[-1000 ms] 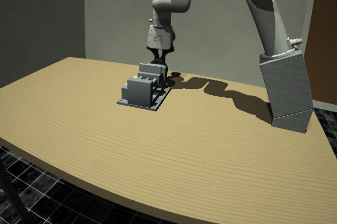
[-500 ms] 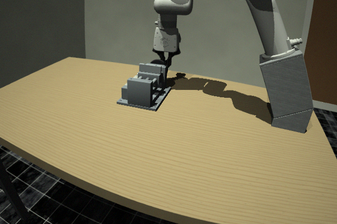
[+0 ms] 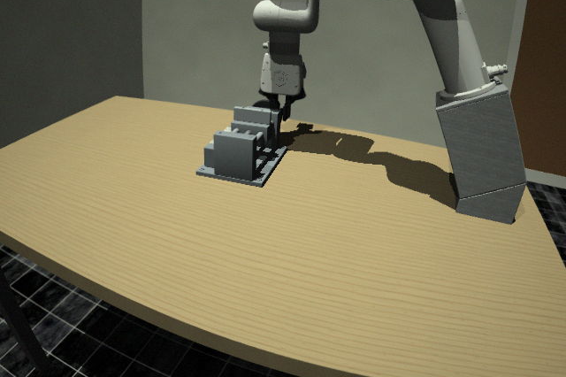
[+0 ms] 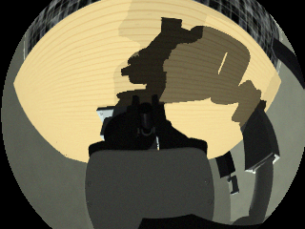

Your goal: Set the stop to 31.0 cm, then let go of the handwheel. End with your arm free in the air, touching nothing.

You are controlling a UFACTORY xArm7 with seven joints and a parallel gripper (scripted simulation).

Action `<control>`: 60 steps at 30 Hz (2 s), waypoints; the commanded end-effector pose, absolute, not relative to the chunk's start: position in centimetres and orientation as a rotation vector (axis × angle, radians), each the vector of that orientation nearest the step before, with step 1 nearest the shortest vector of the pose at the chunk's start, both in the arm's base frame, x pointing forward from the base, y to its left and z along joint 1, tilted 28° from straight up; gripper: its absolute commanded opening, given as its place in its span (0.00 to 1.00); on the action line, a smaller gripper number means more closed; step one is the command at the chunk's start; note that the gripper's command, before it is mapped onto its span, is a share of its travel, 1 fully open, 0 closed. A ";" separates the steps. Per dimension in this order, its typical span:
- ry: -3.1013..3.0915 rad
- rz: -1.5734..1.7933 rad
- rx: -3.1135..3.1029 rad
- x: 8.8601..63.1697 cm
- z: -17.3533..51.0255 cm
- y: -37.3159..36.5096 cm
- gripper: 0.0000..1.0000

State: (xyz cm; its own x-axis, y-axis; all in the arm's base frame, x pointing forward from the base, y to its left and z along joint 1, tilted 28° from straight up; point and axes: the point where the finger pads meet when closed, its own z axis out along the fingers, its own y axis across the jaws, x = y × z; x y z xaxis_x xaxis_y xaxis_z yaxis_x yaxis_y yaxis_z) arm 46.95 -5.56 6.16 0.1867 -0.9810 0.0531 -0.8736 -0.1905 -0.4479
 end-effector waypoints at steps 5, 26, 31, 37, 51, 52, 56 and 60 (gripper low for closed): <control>1.749 -0.487 -2.143 48.1 5.0 -5.5 0.06; 1.749 -0.487 -2.143 51.8 5.8 -4.7 0.06; 1.749 -0.487 -2.143 52.1 6.4 -4.6 0.06; 1.749 -0.487 -2.143 52.2 7.4 -4.5 0.06; 1.749 -0.487 -2.143 51.6 9.1 -4.6 0.06; 1.749 -0.487 -2.143 51.5 9.2 -4.6 0.06; 1.749 -0.487 -2.143 51.2 9.5 -4.6 0.06; 1.749 -0.487 -2.143 51.0 9.7 -4.7 0.06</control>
State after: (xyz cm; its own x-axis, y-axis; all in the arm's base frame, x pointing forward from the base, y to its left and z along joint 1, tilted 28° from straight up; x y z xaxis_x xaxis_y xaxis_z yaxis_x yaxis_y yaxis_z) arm 51.20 -4.56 9.52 0.1886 -0.9806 0.0533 -0.8660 -0.1916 -0.4619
